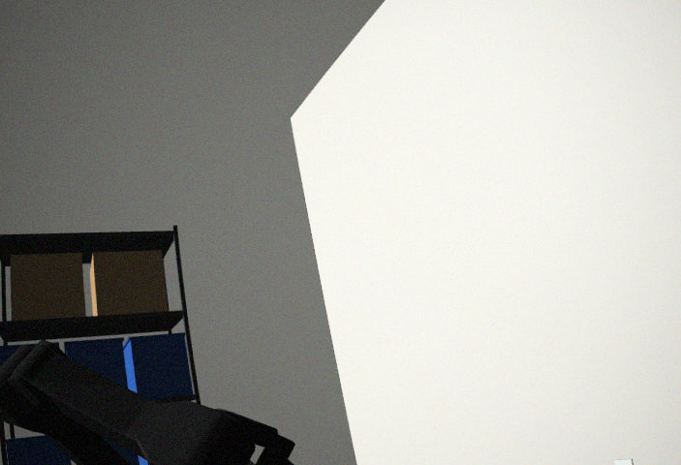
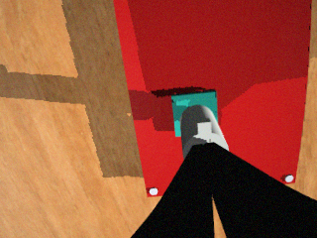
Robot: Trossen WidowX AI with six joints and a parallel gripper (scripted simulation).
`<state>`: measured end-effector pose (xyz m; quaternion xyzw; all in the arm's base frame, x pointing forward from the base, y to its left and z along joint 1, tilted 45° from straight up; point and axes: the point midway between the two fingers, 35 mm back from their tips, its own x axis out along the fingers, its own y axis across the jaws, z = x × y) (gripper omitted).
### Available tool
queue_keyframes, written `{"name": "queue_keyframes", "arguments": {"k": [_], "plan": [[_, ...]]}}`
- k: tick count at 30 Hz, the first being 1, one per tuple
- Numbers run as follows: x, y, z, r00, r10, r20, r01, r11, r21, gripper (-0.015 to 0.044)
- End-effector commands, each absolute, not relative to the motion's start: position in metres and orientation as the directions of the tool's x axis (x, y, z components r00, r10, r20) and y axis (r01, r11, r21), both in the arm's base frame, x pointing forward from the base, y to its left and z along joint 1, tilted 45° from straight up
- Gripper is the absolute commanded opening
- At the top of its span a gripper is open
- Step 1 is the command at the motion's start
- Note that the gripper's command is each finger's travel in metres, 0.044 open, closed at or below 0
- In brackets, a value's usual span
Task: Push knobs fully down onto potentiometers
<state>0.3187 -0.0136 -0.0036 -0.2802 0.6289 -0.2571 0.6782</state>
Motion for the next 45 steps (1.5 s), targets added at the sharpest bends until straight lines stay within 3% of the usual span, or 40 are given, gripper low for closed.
{"name": "queue_keyframes", "arguments": {"k": [1, 18, 26, 34, 45], "plan": [[0.320, -0.020, -0.008, 0.066, -0.705, -0.706, 0.013, 0.708, -0.706, 0.0000], [0.319, -0.002, 0.010, 0.066, -0.705, -0.707, 0.012, 0.709, -0.705, 0.0000], [0.319, -0.005, 0.007, 0.069, -0.707, -0.704, 0.009, 0.706, -0.708, 0.0210], [0.369, 0.014, 0.027, 0.069, -0.705, -0.706, 0.013, 0.708, -0.706, 0.0000], [0.399, 0.013, 0.029, 0.070, -0.704, -0.707, 0.016, 0.709, -0.705, 0.0000]]}}
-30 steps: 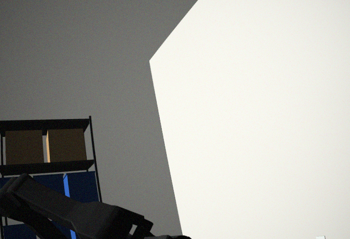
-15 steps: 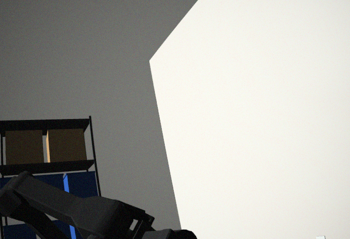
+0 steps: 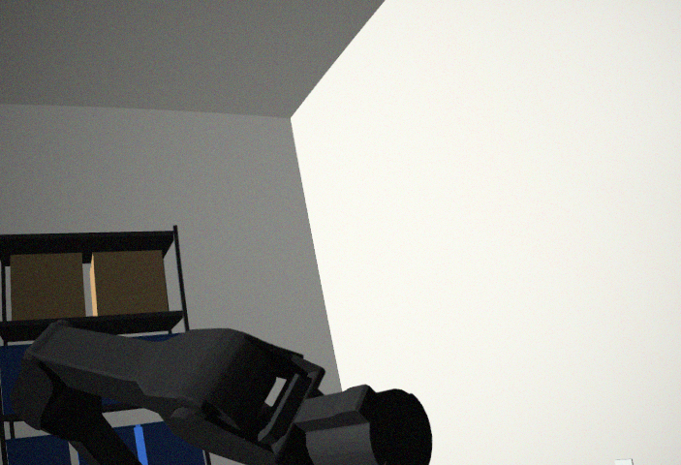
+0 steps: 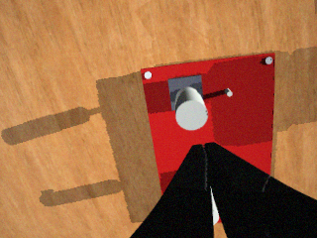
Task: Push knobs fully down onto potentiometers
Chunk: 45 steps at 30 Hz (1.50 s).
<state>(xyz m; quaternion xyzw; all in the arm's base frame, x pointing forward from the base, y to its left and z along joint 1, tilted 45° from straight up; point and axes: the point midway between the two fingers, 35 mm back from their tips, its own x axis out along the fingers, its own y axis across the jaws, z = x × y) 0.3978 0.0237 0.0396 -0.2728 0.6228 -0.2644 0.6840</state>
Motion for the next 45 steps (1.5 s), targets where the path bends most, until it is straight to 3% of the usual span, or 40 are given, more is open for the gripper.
{"name": "queue_keyframes", "arguments": {"k": [1, 45], "plan": [[0.399, 0.012, 0.027, 0.070, -0.704, -0.707, 0.016, 0.709, -0.705, 0.0000], [0.401, -0.005, 0.010, 0.070, -0.705, -0.706, 0.016, 0.708, -0.706, 0.0000]]}}
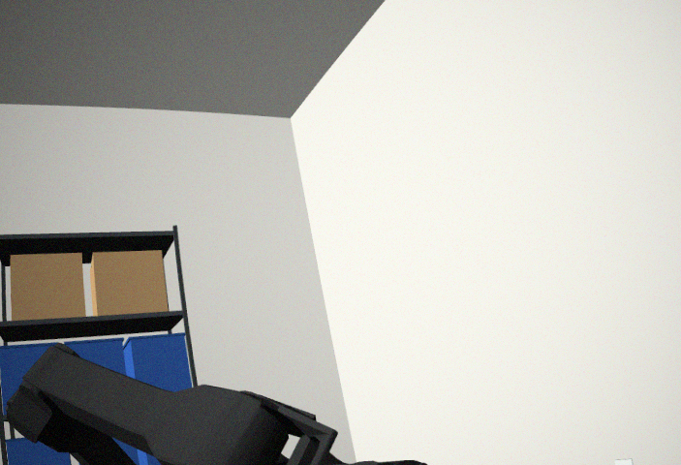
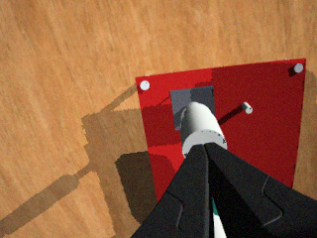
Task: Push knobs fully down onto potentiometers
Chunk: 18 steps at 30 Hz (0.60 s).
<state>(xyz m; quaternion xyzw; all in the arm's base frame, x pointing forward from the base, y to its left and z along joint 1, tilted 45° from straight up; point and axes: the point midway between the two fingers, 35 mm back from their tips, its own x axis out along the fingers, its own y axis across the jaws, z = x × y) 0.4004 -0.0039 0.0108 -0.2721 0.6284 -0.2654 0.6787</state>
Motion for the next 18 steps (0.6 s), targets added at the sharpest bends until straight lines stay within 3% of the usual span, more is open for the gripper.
{"name": "queue_keyframes", "arguments": {"k": [1, 18], "plan": [[0.4007, -0.0055, 0.0099, 0.070, -0.705, -0.706, 0.016, 0.708, -0.706, 0.0000], [0.4007, -0.0063, 0.0092, 0.070, -0.705, -0.706, 0.016, 0.708, -0.706, 0.0000]]}}
